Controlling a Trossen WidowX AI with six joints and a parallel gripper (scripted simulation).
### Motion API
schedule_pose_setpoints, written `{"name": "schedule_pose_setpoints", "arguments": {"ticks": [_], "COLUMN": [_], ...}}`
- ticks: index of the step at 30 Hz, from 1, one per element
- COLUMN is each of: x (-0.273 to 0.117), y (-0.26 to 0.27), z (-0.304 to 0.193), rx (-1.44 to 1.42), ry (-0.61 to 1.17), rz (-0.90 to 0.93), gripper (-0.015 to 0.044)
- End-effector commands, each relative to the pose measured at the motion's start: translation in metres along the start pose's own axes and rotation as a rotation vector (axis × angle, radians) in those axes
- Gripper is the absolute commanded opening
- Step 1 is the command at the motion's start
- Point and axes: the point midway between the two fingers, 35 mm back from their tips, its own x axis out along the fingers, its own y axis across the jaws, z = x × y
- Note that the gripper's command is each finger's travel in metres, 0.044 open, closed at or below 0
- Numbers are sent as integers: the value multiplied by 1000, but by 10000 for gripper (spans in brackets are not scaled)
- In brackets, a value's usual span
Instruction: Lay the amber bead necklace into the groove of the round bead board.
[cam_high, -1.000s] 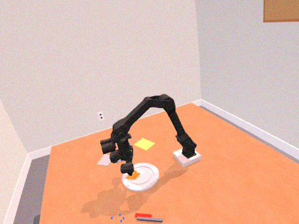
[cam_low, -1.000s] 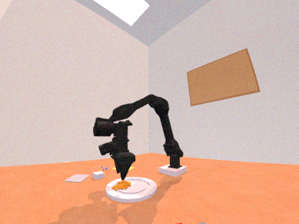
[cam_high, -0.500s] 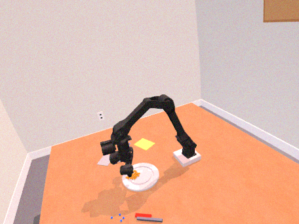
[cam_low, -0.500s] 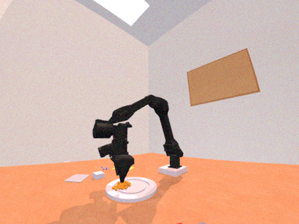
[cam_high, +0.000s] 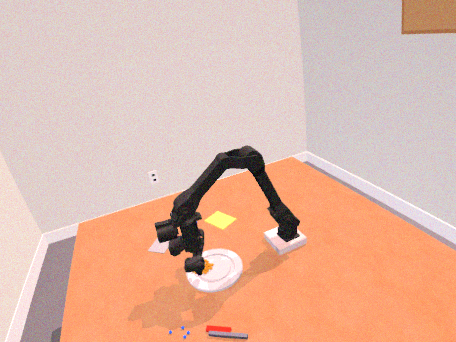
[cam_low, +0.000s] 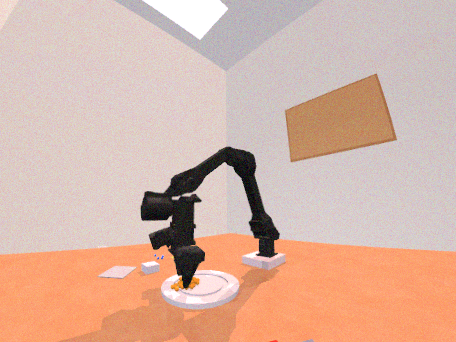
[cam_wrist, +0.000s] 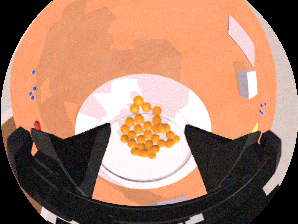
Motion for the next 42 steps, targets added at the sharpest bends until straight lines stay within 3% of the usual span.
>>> {"name": "schedule_pose_setpoints", "arguments": {"ticks": [1,5,16,30,42], "x": [7,10,7,7,-8], "y": [0,0,0,0,0], "z": [0,-1,-1,-1,-1], "rx": [8,8,1,1,8], "ry": [0,0,3,3,0], "rz": [2,2,-1,-1,2], "gripper": [380,380,91,0,0]}}
